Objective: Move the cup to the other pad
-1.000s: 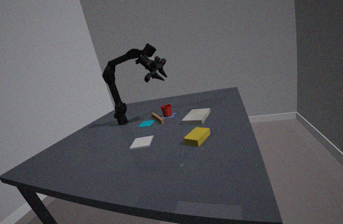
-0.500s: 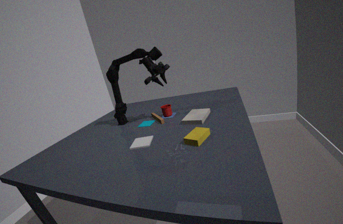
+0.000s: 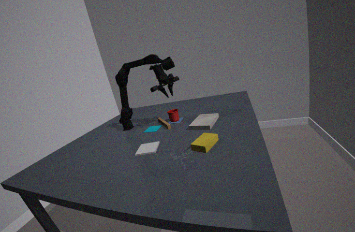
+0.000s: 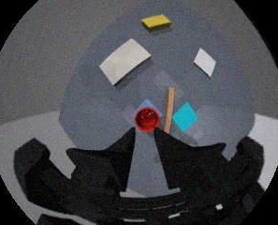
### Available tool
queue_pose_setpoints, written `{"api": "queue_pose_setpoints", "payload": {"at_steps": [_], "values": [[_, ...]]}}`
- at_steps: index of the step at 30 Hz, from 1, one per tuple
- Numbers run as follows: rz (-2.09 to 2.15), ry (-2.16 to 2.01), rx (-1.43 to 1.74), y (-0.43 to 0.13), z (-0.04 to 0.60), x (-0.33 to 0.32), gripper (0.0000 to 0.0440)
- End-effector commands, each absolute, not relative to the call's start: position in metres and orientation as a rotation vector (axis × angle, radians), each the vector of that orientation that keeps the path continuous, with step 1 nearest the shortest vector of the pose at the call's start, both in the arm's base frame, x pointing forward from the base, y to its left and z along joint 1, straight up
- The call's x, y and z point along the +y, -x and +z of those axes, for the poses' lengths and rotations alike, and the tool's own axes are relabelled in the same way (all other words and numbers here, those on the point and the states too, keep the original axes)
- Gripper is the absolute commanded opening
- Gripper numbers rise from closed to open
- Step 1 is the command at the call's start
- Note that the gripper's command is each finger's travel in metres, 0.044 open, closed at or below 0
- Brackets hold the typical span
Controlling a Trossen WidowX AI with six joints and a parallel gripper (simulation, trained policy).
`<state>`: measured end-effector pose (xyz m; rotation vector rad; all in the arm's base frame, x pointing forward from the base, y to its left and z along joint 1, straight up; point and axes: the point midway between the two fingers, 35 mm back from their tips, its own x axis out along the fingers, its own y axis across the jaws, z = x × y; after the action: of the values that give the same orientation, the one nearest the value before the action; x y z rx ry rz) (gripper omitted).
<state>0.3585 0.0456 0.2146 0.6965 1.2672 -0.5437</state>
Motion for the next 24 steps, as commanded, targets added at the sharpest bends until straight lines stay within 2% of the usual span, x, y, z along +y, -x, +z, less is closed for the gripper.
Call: {"api": "queue_pose_setpoints", "payload": {"at_steps": [1, 24], "values": [[-0.576, -0.681, 1.304, -0.356, 0.205, 0.044, 0.0136], [-0.748, -0.584, 1.477, -0.339, 0.129, 0.038, 0.0159]]}}
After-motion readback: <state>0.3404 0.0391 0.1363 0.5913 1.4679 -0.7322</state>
